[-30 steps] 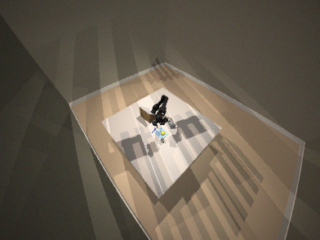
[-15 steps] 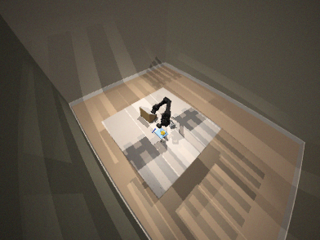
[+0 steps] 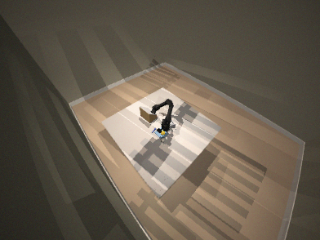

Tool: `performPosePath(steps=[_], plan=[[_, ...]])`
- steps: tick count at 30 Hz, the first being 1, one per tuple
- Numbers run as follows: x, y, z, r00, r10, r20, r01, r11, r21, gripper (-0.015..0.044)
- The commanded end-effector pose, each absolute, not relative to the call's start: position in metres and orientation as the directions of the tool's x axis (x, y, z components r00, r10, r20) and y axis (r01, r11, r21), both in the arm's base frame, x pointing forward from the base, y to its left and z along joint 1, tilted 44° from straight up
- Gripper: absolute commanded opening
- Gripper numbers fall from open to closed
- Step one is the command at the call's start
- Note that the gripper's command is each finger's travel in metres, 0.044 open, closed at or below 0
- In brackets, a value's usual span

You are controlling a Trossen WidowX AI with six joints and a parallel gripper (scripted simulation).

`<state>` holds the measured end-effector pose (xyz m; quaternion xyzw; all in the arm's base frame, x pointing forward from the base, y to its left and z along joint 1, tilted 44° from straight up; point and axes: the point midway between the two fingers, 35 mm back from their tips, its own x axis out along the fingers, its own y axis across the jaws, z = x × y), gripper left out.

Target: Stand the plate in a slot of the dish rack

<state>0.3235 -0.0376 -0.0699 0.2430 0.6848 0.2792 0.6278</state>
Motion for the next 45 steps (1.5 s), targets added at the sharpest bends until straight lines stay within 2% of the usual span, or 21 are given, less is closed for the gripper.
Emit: performPosePath(steps=[1,39,41,45], plan=[[0.324,-0.035,-0.071,-0.077,0.685,-0.725,-0.012,0.726,0.687,0.0400],[0.316,0.004,-0.115,-0.077,0.686,-0.723,-0.012,0.725,0.689,0.0400],[0.316,0.004,-0.115,-0.077,0.686,-0.723,-0.012,0.725,0.689,0.0356],[0.316,0.004,-0.115,-0.077,0.686,-0.723,-0.012,0.725,0.689,0.0356]])
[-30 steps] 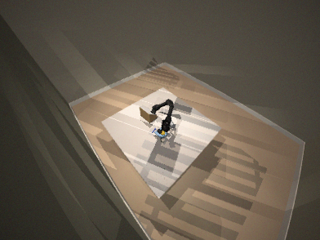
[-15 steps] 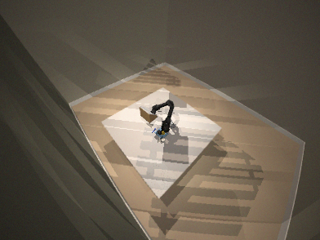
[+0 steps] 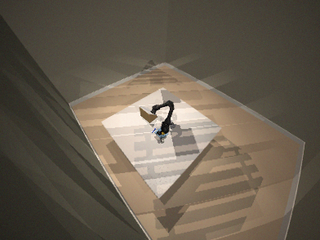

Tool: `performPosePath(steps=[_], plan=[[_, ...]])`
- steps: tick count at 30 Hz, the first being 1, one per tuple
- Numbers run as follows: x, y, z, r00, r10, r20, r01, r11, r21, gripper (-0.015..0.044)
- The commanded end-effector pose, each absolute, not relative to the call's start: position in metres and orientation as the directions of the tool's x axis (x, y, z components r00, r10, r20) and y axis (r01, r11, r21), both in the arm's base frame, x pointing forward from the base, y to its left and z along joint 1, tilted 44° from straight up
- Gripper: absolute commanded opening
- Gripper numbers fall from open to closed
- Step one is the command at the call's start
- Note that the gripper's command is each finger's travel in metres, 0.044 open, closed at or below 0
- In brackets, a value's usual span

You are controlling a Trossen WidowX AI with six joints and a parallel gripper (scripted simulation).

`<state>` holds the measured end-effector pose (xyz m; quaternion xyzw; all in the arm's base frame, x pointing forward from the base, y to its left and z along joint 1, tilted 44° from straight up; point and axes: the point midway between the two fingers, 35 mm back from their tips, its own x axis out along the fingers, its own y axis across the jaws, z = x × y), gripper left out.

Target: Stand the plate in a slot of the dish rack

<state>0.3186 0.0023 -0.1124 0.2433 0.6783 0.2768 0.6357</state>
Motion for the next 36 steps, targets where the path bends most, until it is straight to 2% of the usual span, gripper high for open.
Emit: performPosePath(steps=[1,13,24,36], plan=[[0.316,0.004,-0.115,-0.077,0.686,-0.723,-0.012,0.725,0.689,0.0356],[0.316,0.004,-0.115,-0.077,0.686,-0.723,-0.012,0.725,0.689,0.0283],[0.330,-0.030,-0.086,-0.075,0.680,-0.729,-0.011,0.731,0.683,0.0000],[0.338,-0.075,-0.043,-0.074,0.678,-0.732,-0.011,0.733,0.680,0.0000]])
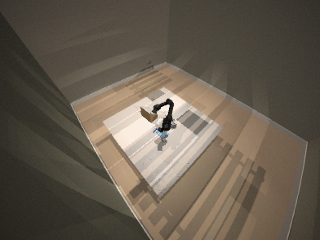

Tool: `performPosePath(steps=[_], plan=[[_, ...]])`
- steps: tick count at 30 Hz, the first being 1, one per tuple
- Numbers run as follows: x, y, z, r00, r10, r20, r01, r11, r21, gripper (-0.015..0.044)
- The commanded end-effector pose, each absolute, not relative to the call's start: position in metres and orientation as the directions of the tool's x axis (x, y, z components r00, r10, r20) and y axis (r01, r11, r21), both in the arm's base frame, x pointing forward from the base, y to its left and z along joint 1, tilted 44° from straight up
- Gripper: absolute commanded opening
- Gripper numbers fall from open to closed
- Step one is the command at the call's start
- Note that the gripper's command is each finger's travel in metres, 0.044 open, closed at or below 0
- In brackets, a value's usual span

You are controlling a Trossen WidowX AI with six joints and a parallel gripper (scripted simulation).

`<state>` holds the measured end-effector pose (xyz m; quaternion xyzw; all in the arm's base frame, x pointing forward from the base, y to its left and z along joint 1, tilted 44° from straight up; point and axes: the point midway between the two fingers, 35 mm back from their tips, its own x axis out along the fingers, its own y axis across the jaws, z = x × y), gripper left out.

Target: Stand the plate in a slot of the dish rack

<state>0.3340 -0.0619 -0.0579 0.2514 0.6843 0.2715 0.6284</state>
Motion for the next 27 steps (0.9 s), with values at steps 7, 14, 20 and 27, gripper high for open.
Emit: performPosePath(steps=[7,14,20,27], plan=[[0.341,-0.096,-0.022,-0.074,0.679,-0.731,-0.012,0.732,0.681,0.0000],[0.342,-0.115,-0.003,-0.077,0.680,-0.729,-0.012,0.730,0.683,0.0000],[0.342,-0.120,0.007,-0.077,0.681,-0.728,0.011,0.731,0.683,0.0000],[0.337,-0.098,0.037,-0.074,0.681,-0.729,0.244,0.721,0.649,0.0000]])
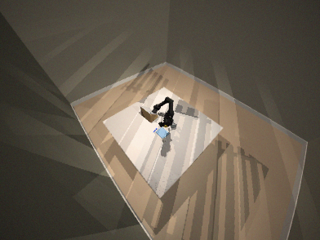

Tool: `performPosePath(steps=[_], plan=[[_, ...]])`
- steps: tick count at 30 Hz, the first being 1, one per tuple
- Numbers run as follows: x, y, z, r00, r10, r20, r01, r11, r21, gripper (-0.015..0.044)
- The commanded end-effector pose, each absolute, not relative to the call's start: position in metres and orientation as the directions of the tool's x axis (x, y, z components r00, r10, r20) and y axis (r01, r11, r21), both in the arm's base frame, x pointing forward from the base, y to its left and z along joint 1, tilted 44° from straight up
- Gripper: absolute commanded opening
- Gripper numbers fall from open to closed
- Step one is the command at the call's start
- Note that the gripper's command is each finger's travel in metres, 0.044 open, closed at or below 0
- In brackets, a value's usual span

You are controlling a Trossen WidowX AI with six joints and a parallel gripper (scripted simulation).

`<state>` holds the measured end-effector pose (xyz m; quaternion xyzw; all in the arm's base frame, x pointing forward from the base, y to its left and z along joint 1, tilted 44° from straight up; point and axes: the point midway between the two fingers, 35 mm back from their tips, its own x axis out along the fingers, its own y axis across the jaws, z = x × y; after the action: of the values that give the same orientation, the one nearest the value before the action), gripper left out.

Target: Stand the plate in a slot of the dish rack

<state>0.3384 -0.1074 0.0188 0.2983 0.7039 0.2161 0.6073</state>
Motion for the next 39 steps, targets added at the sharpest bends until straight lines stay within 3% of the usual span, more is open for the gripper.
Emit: performPosePath(steps=[1,21,39], plan=[[0.336,-0.095,0.041,-0.073,0.681,-0.729,0.277,0.716,0.641,0.0000],[0.301,-0.031,0.114,-0.065,0.686,-0.725,0.823,0.448,0.349,0.0000],[0.250,0.022,0.159,-0.063,0.697,-0.714,0.998,0.031,-0.057,0.0000]])
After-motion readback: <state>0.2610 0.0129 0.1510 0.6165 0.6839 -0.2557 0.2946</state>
